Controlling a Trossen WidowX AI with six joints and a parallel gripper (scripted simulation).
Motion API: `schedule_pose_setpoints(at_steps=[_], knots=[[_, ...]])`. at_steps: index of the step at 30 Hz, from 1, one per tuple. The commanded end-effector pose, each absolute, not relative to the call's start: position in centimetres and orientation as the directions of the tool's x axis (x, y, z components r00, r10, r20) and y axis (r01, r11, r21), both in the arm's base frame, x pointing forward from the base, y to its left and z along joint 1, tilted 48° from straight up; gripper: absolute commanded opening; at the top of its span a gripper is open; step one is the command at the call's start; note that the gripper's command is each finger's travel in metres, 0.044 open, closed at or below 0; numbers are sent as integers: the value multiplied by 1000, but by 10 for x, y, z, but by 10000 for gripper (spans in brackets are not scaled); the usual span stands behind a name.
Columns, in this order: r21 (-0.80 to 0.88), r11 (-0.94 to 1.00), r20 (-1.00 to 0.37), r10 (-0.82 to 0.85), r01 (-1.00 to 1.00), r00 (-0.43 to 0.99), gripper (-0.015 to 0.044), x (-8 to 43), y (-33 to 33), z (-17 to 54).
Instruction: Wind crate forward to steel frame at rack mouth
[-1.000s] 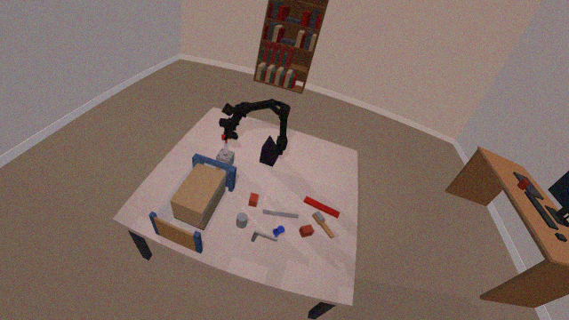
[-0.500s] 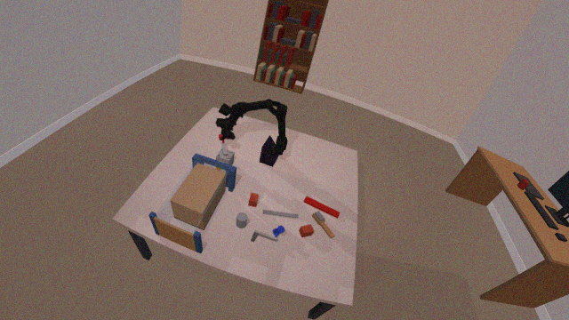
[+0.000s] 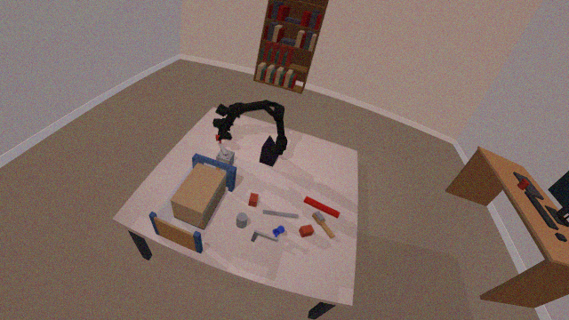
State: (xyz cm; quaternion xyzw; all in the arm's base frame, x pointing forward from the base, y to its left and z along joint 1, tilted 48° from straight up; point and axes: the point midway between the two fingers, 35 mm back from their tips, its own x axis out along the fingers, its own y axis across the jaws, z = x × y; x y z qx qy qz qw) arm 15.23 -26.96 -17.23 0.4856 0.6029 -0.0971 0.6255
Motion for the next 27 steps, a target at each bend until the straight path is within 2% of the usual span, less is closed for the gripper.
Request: schedule_pose_setpoints(at_steps=[1,27], knots=[[496,512,-847,464,702,260,0,162,-271,-178],[497,512,-847,464,701,261,0,192,-278,-187]])
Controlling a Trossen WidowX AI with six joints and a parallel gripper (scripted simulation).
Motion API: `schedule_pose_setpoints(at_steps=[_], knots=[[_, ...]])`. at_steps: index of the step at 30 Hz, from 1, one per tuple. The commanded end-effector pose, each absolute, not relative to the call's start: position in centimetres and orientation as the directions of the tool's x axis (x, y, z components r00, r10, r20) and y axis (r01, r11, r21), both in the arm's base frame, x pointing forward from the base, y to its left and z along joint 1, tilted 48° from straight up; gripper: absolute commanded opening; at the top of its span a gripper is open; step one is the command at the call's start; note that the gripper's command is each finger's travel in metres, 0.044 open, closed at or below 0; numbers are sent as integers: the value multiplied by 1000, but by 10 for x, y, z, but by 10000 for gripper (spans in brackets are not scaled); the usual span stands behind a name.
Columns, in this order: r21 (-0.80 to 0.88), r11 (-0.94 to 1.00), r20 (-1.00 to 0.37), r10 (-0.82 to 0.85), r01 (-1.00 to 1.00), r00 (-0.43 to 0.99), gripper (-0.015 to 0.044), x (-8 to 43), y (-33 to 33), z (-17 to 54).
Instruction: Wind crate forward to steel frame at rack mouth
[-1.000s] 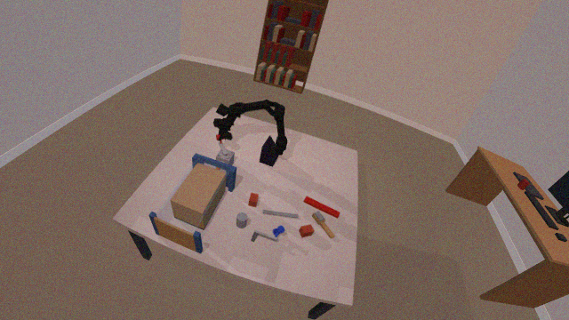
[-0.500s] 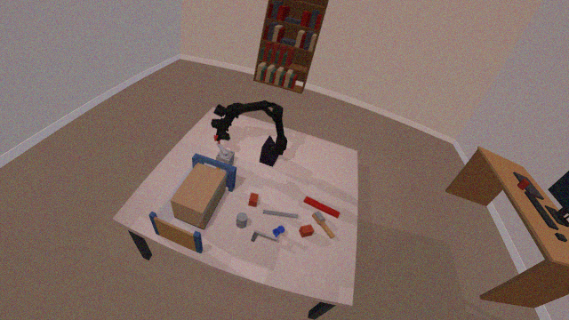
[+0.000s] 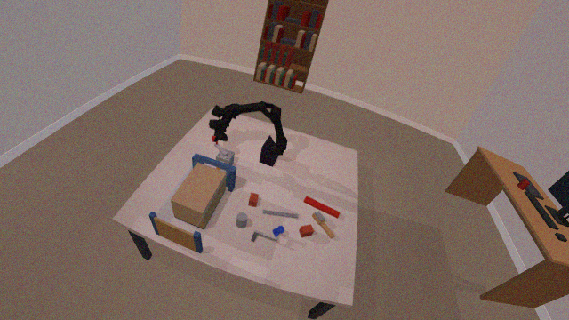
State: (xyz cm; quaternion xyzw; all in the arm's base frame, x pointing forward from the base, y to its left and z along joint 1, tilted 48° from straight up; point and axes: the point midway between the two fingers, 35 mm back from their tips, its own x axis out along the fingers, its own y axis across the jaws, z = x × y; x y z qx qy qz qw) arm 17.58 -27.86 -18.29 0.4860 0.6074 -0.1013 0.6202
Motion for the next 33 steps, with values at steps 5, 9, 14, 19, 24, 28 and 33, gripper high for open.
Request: schedule_pose_setpoints(at_steps=[5,9,14,19,24,28,33], knots=[[497,512,-846,464,700,262,0,197,-279,-188],[497,512,-846,464,700,262,0,202,-279,-189],[498,512,-846,464,700,262,0,209,-280,-189],[498,512,-846,464,700,263,0,215,-279,-189],[499,512,-846,464,700,263,0,221,-279,-189],[499,512,-846,464,699,263,0,226,-279,-189],[499,512,-845,464,699,264,0,232,-278,-189]])
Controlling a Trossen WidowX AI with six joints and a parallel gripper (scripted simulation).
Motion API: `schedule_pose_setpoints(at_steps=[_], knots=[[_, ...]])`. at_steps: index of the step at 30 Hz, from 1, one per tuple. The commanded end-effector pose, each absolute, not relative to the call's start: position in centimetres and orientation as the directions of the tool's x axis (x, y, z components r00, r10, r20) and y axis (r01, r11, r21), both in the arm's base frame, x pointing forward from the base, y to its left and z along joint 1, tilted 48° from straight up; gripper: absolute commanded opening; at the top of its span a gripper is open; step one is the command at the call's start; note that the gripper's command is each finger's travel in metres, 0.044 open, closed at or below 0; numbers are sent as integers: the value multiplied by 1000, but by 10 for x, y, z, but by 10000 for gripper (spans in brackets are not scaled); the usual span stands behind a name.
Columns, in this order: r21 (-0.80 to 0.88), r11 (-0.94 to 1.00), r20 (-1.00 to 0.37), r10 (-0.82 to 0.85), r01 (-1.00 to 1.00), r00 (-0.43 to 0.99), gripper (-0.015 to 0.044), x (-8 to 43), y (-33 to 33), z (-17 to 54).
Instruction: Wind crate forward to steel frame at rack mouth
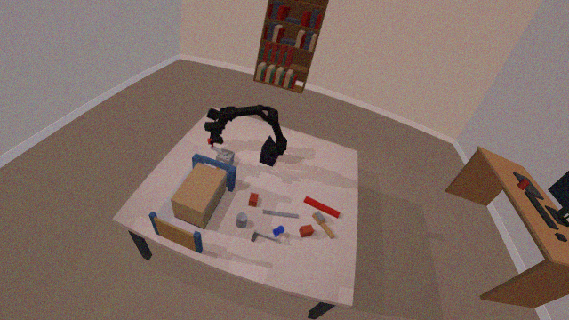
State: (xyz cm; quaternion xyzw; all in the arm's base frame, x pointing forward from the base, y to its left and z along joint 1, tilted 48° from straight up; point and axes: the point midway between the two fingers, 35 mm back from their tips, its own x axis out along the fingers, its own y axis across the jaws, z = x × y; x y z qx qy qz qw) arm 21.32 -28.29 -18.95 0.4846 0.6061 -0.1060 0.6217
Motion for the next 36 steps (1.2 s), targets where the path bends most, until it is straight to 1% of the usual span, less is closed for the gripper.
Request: schedule_pose_setpoints(at_steps=[1,36], knots=[[499,512,-845,464,699,264,0,234,-278,-189],[502,511,-844,466,698,266,0,274,-264,-178]])
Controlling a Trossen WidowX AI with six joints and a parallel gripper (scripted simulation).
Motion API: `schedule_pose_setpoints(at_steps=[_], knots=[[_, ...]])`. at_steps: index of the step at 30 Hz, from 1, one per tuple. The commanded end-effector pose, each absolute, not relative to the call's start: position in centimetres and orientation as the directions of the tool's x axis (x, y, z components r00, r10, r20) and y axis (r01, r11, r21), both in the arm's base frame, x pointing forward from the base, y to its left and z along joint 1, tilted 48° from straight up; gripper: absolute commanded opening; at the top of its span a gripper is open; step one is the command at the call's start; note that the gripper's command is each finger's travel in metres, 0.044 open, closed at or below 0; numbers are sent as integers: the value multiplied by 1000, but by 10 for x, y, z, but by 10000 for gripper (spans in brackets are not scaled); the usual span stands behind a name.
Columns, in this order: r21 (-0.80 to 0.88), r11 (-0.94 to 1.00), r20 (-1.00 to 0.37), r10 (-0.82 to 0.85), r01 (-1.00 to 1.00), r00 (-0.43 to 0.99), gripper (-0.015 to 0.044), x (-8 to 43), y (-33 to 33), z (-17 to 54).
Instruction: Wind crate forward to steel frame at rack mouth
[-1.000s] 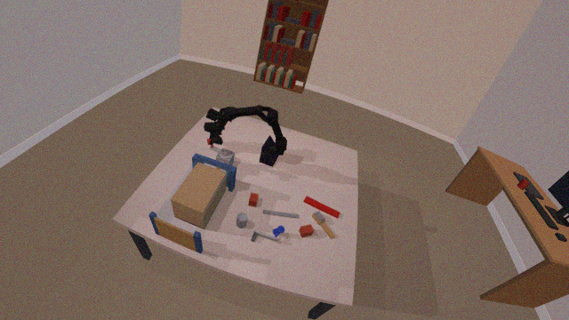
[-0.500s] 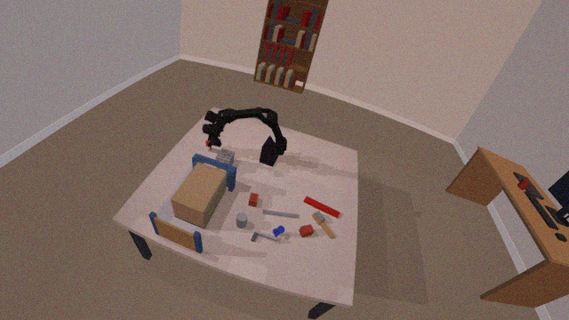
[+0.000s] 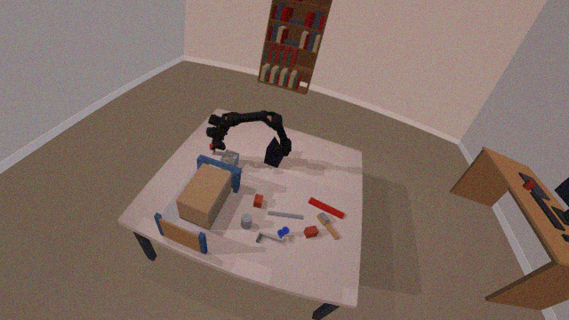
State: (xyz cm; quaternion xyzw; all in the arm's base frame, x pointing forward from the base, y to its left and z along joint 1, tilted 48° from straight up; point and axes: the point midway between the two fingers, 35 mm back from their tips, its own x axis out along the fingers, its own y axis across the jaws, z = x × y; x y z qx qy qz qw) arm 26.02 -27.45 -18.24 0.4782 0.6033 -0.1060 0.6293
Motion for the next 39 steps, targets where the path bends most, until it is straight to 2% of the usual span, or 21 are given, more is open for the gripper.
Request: schedule_pose_setpoints(at_steps=[1,39], knots=[[502,511,-844,466,698,266,0,275,-264,-177],[504,509,-842,469,697,267,0,305,-238,-152]])
